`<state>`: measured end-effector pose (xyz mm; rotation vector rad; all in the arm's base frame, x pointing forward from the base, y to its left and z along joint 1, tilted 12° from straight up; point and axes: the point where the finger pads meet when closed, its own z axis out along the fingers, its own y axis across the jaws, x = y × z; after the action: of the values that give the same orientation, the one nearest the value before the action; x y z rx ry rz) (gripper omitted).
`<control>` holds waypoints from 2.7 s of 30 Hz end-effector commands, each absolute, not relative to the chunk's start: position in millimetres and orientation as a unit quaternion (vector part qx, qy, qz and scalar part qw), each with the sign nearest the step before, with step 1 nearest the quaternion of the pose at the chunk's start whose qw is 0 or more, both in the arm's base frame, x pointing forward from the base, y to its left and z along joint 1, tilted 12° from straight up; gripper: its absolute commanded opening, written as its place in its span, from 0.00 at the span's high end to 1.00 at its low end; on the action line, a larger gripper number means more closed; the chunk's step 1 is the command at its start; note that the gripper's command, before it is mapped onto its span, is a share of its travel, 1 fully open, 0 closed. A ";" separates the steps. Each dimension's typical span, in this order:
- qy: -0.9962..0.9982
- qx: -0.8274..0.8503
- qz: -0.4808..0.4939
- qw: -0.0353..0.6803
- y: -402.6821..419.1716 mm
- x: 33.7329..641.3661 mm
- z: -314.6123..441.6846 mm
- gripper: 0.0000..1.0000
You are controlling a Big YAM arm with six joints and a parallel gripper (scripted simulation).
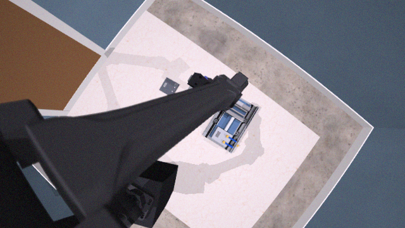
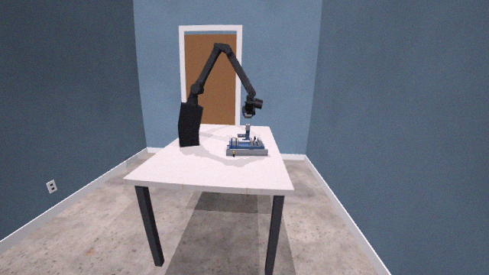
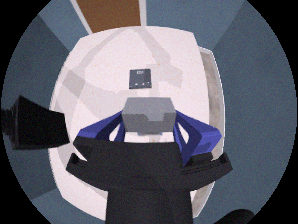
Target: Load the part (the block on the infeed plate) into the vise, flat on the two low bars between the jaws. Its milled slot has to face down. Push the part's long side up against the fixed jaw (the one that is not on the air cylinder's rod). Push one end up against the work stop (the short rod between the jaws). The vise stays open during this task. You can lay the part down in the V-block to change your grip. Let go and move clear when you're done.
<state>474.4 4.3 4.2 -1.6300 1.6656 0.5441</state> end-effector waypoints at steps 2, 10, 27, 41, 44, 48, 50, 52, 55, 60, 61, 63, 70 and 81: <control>0.642 -0.637 0.202 0.375 -4.1 488.6 11.1 1.00; 0.642 -0.637 0.202 0.375 -4.1 488.6 11.1 1.00; 0.641 -0.638 0.200 0.377 -3.9 490.1 8.6 1.00; 0.638 -0.641 0.197 0.378 -2.0 492.6 2.7 1.00; 0.638 -0.641 0.198 0.377 -0.9 492.6 0.8 1.00; 0.638 -0.641 0.199 0.377 0.6 493.3 -2.2 1.00; 0.638 -0.641 0.199 0.377 1.4 493.6 -3.8 1.00; 0.638 -0.641 0.199 0.377 2.3 494.2 -4.7 1.00; 0.636 -0.643 0.196 0.379 2.5 495.1 2.8 1.00; 0.639 -0.640 0.203 0.375 5.4 494.8 -11.5 1.00; 0.639 -0.640 0.204 0.374 6.1 494.5 -12.8 1.00; 0.640 -0.639 0.205 0.374 6.9 494.8 -15.0 1.00; 0.642 -0.638 0.205 0.374 6.0 496.4 -21.6 1.00; 0.641 -0.638 0.206 0.373 7.8 497.6 -34.0 1.00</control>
<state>483.3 4.1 -33.7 -1.6352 1.6559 0.5347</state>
